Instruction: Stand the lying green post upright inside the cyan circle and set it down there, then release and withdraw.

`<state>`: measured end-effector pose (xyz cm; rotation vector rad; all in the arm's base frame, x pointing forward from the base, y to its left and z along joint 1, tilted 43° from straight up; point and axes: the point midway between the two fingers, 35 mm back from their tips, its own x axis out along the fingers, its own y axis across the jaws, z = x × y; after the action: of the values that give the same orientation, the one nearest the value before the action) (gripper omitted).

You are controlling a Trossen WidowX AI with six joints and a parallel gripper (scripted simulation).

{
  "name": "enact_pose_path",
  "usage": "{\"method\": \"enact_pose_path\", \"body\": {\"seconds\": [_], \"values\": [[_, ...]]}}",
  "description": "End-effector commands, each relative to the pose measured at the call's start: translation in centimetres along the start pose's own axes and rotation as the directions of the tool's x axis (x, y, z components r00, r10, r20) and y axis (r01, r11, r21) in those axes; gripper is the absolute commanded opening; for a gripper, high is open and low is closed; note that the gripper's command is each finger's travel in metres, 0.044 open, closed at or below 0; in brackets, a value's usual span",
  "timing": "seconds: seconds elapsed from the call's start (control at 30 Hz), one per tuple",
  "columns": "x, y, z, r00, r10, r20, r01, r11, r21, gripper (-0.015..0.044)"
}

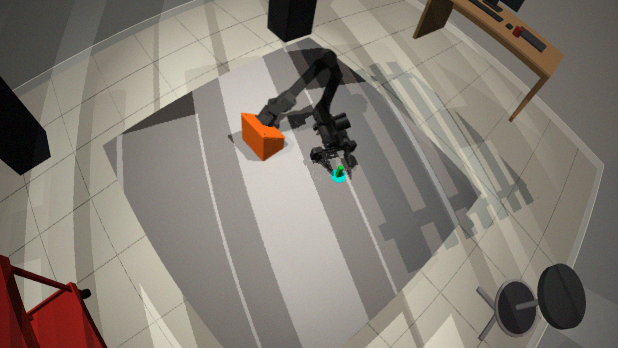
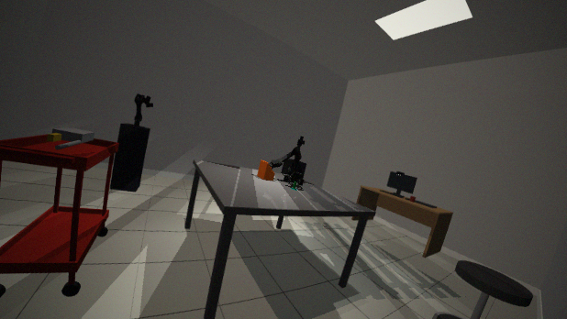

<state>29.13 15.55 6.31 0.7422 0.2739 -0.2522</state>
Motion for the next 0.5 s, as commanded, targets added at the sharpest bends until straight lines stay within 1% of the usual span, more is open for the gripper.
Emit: {"method": "enact_pose_path", "body": {"seconds": [0.0,0.47], "values": [[0.1,0.4,1.1,1.0,0.002,0.002,-0.002,1.0,0.009,0.04],[-0.6,0.4,7.8,1.0,0.001,0.008,-0.001,1.0,0.009,0.04]]}}
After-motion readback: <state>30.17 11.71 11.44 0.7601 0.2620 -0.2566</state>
